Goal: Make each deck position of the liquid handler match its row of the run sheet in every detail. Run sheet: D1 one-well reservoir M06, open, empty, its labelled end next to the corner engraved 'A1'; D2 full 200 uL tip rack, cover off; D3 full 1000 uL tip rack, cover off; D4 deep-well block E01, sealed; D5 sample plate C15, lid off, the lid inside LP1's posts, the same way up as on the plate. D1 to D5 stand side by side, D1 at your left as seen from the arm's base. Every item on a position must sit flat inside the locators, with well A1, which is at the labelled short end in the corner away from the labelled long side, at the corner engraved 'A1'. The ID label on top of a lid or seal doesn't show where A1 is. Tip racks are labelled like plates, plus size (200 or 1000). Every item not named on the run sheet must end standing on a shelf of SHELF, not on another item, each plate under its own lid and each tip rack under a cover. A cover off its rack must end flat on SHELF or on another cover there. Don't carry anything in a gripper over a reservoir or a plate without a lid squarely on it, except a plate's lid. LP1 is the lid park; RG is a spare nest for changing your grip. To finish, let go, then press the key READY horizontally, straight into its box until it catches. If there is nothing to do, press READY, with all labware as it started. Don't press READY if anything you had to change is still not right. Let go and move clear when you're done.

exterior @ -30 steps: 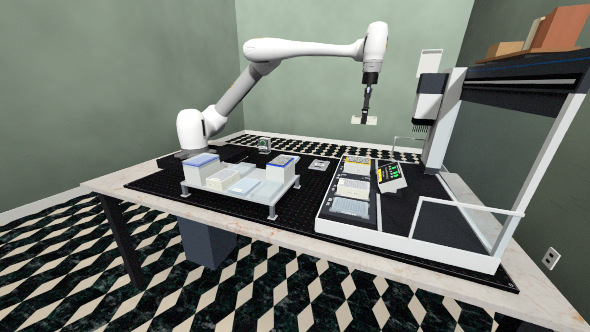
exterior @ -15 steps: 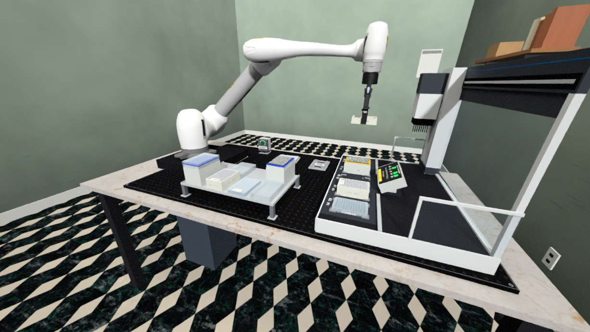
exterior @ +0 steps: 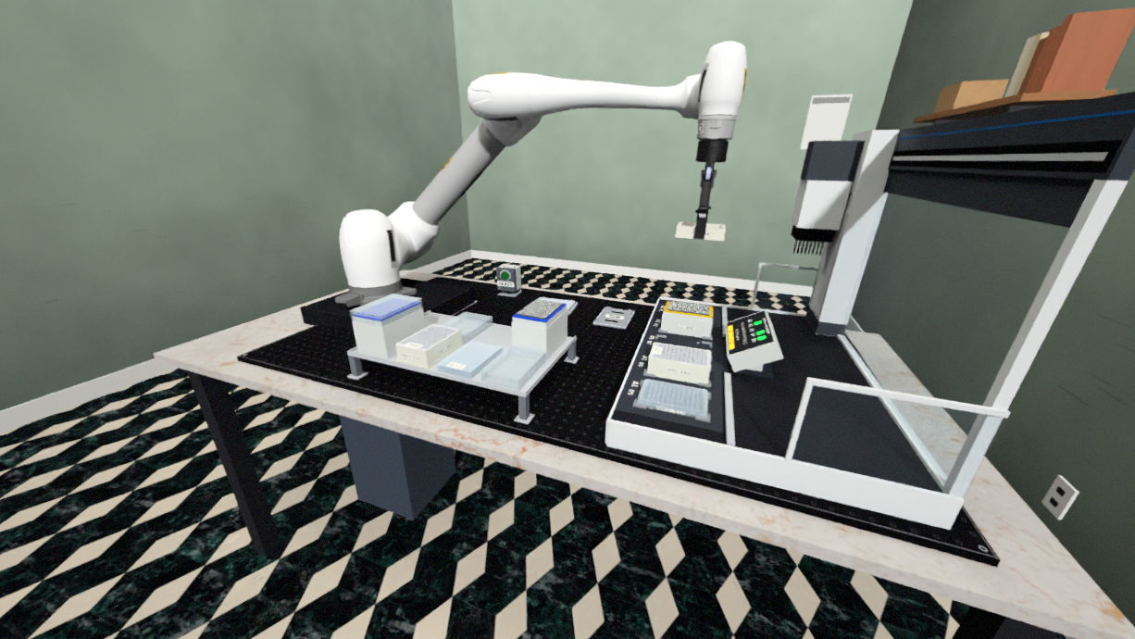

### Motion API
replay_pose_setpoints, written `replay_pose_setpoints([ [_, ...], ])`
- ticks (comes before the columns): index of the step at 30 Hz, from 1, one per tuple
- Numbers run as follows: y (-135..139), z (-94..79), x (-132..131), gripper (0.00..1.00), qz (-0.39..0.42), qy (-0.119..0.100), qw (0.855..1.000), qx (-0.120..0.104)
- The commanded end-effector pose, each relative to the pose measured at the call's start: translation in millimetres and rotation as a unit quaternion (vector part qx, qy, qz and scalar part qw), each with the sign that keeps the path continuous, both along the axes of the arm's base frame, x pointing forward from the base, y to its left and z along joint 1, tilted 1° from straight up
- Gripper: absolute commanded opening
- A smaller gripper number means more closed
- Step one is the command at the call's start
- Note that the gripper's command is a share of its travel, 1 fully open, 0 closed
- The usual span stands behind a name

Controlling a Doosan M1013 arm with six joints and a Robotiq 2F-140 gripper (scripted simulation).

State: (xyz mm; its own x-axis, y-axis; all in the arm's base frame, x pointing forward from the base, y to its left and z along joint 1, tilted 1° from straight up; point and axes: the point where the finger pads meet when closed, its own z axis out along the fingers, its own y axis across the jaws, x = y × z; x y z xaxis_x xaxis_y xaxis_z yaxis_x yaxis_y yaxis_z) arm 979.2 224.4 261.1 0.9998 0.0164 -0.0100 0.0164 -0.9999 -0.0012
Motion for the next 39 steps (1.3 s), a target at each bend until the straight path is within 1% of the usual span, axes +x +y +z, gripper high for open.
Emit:
replay_pose_setpoints([
  [1,0,1.7,0,0.1,0.0,-0.001,1.0,0.0],
  [18,0,1.7,0,0.1,0.0,-0.001,1.0,0.0],
  [21,0,-3.3,0,0.1,0.0,-0.001,1.0,0.0],
  [23,0,-3.3,0,0.1,0.0,-0.001,1.0,0.0],
  [39,0,-28.3,0,0.1,0.0,-0.001,1.0,0.0],
])
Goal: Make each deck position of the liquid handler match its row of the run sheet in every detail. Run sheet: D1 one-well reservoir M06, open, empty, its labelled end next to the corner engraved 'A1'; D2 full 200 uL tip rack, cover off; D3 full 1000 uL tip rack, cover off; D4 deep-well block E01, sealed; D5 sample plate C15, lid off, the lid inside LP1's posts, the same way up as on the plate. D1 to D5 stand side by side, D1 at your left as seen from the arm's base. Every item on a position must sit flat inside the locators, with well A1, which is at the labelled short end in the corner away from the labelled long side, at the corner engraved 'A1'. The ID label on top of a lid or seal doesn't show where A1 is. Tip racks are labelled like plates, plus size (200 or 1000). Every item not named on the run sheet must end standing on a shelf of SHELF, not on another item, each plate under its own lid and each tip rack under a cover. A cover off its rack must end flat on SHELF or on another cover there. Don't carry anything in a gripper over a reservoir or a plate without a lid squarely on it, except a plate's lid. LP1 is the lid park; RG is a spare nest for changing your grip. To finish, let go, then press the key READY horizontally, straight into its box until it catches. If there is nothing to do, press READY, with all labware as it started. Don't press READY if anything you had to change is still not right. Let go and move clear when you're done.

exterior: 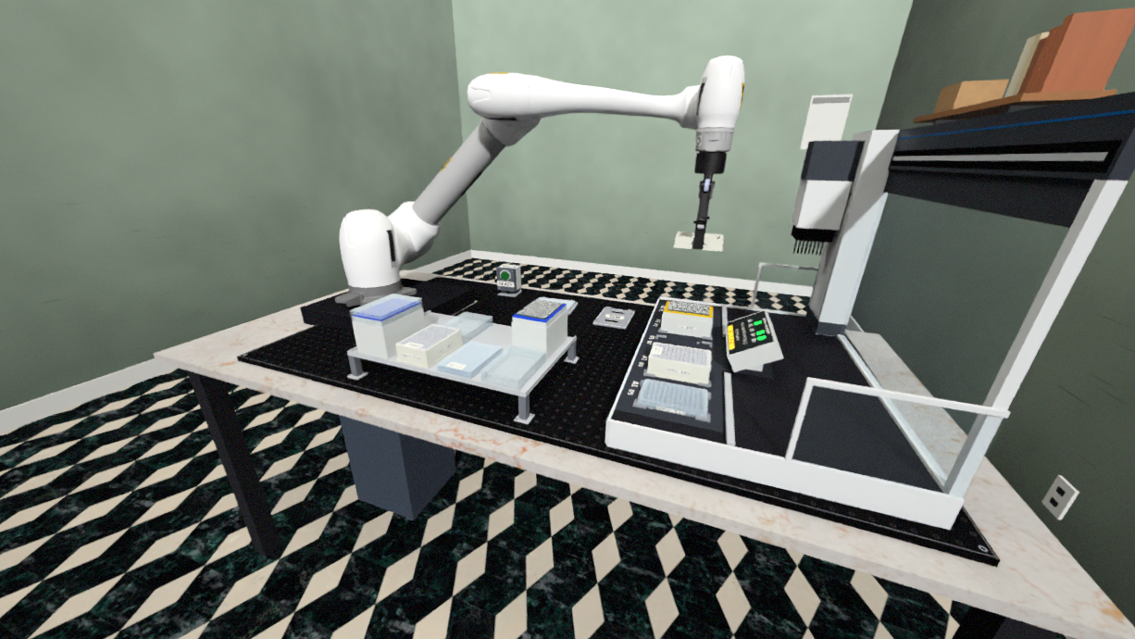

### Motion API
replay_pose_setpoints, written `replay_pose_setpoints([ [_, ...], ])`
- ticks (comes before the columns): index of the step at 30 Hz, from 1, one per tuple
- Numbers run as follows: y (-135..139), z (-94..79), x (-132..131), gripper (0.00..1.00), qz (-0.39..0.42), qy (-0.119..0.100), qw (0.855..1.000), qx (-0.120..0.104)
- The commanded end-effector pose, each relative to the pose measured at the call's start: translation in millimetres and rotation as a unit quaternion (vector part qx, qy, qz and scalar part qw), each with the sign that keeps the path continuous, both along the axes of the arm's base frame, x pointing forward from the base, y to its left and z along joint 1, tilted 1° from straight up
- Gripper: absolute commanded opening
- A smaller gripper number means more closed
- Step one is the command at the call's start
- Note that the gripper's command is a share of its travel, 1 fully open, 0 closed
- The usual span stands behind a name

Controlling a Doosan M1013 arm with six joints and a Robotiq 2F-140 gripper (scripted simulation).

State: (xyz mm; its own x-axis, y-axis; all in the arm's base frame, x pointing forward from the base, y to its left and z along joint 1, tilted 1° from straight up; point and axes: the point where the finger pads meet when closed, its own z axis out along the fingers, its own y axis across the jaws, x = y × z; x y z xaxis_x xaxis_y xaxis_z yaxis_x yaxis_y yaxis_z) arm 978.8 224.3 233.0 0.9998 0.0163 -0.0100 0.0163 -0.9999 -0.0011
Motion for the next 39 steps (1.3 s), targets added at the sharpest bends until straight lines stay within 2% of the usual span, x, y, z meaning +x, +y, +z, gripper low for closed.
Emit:
replay_pose_setpoints([
  [1,0,-0.1,0,0.1,0.0,-0.001,1.0,0.0],
  [39,0,-56.8,0,0.1,0.0,-0.001,1.0,0.0],
])
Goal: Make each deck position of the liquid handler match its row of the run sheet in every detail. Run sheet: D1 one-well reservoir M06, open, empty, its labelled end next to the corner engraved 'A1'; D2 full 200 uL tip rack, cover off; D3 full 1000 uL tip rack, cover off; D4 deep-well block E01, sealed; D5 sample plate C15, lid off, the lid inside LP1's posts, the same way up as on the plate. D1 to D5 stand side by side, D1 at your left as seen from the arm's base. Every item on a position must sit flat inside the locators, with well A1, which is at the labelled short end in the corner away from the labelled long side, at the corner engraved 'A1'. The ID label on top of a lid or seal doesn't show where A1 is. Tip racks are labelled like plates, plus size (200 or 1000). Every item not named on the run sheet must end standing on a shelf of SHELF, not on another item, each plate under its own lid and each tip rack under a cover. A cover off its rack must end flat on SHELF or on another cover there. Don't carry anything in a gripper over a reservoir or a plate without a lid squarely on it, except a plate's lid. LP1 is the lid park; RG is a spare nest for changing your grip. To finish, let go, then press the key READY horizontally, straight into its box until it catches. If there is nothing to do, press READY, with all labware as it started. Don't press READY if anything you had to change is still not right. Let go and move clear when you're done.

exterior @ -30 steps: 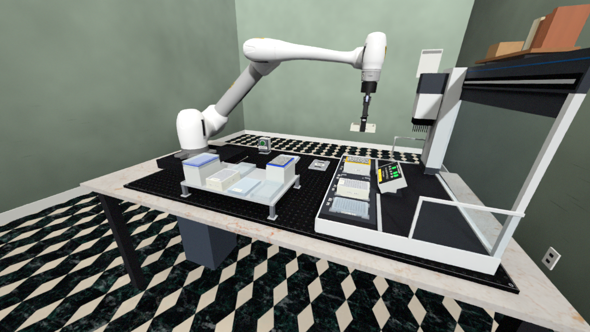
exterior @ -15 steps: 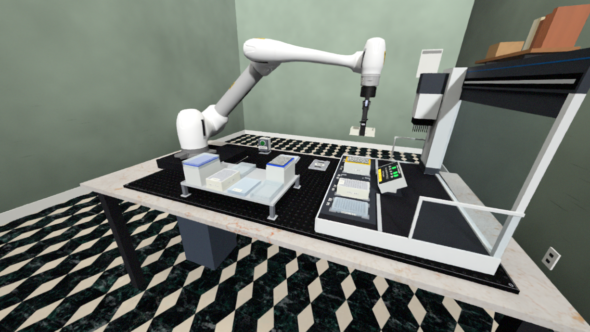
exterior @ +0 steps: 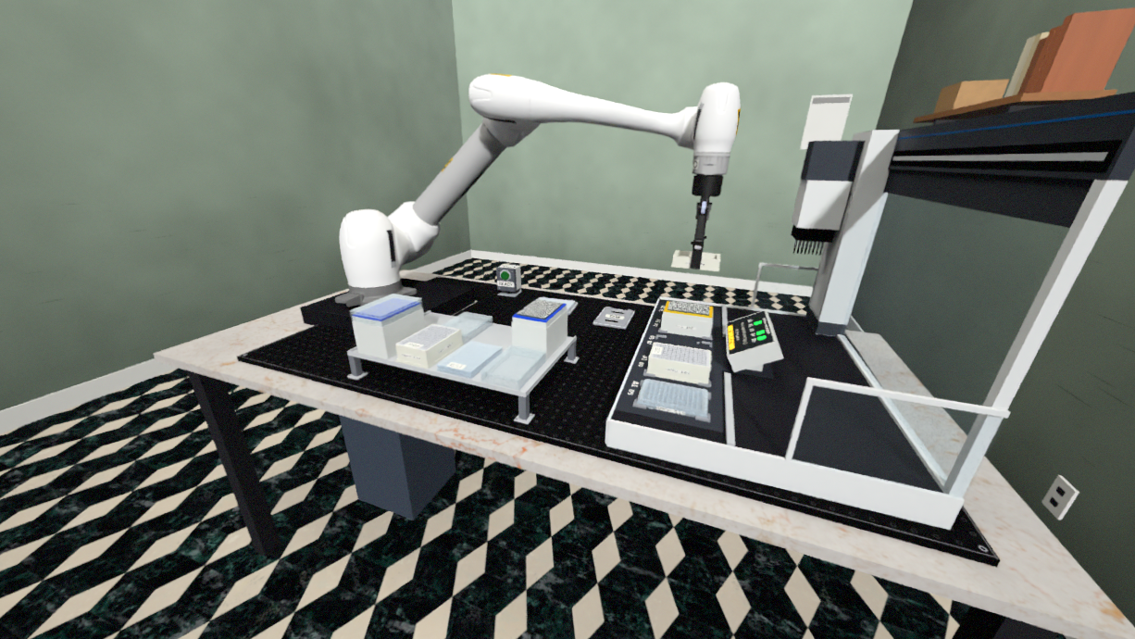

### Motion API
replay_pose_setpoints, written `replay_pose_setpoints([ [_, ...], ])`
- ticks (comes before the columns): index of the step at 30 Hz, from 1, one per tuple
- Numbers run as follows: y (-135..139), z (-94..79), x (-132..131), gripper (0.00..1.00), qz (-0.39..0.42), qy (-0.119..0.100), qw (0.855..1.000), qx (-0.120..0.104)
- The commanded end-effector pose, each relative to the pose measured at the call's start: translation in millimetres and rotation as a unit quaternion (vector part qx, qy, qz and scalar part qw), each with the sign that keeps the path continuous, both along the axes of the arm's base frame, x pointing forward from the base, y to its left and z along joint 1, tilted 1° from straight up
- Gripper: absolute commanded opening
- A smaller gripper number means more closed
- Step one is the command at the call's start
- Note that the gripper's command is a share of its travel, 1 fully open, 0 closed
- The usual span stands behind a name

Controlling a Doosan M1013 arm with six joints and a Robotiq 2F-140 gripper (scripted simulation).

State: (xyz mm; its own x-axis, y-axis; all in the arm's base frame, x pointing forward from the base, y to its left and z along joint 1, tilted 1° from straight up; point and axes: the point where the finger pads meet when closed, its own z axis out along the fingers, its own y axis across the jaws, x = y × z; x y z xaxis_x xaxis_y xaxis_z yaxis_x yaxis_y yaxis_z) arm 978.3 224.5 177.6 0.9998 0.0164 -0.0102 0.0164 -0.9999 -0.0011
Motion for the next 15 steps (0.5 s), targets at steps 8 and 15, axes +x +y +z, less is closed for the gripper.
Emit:
replay_pose_setpoints([
  [8,0,-14.7,0,0.1,0.0,-0.001,1.0,0.0],
  [15,0,-23.0,0,0.1,0.0,-0.001,1.0,0.0],
])
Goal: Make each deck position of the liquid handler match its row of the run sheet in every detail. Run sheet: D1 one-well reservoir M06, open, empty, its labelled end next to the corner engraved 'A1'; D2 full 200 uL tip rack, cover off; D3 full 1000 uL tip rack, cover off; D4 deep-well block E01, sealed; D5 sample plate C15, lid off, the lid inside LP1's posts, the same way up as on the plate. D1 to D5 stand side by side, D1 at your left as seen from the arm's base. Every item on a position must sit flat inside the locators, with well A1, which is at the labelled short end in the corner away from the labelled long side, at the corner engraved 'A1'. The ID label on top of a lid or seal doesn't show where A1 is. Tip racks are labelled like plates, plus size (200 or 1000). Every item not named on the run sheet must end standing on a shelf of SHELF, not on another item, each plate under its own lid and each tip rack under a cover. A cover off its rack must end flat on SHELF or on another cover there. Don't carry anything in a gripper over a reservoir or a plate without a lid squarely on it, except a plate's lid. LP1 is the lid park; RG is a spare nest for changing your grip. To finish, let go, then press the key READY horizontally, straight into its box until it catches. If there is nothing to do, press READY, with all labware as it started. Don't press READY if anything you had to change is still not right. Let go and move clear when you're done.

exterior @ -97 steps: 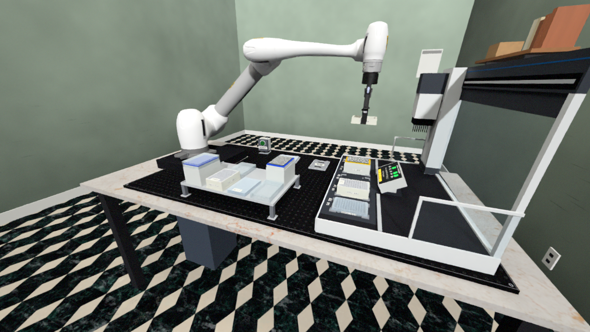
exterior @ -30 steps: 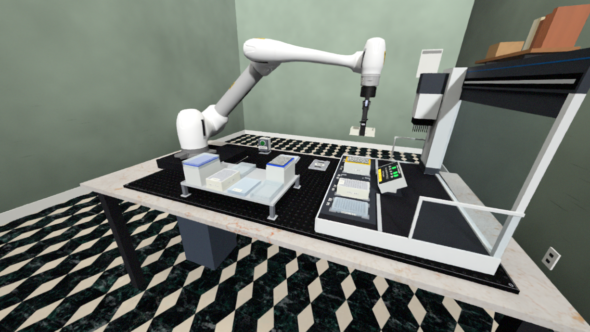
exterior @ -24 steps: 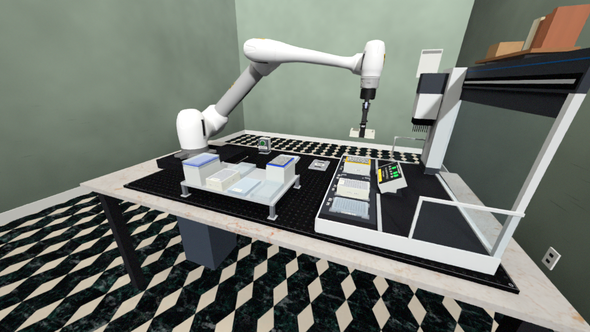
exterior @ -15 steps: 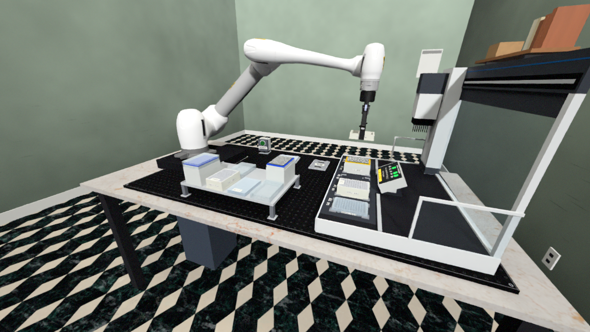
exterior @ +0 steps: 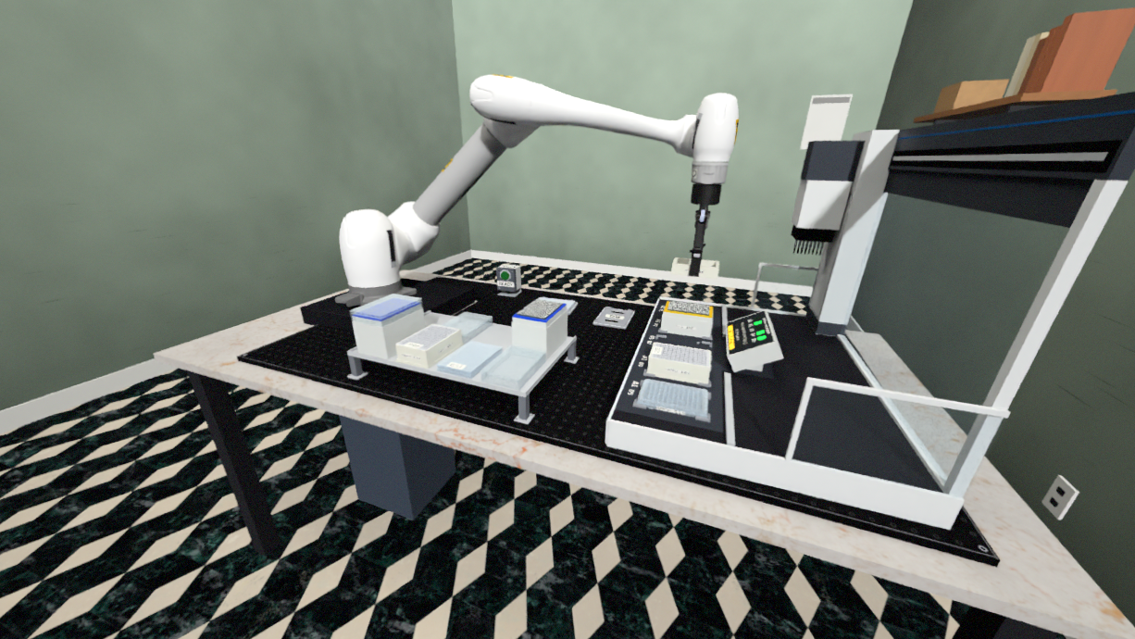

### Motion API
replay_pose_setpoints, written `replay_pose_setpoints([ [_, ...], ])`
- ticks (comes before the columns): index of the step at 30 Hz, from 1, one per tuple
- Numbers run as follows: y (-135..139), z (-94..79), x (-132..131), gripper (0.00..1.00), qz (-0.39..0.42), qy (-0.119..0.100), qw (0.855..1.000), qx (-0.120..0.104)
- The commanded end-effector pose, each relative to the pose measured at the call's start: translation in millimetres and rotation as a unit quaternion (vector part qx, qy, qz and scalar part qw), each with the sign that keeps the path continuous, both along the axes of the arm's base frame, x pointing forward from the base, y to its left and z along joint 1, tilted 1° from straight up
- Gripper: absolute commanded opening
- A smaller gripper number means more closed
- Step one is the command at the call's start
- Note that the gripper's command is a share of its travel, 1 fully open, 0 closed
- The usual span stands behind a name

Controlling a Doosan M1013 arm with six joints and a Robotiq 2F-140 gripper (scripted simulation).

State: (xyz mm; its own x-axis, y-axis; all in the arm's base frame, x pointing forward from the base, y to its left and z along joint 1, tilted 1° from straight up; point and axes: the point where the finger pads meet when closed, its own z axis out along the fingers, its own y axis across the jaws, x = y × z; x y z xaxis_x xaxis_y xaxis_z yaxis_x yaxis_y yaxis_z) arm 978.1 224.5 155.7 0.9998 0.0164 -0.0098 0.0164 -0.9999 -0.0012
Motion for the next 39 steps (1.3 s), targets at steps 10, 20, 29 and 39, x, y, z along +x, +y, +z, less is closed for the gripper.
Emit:
replay_pose_setpoints([
  [10,0,-17.8,0,0.1,0.0,-0.001,1.0,0.0],
  [20,0,-31.1,0,0.1,0.0,-0.001,1.0,0.0],
  [29,0,-46.1,0,0.1,0.0,-0.001,1.0,0.0],
  [39,0,-59.5,0,0.1,0.0,-0.001,1.0,0.0],
])
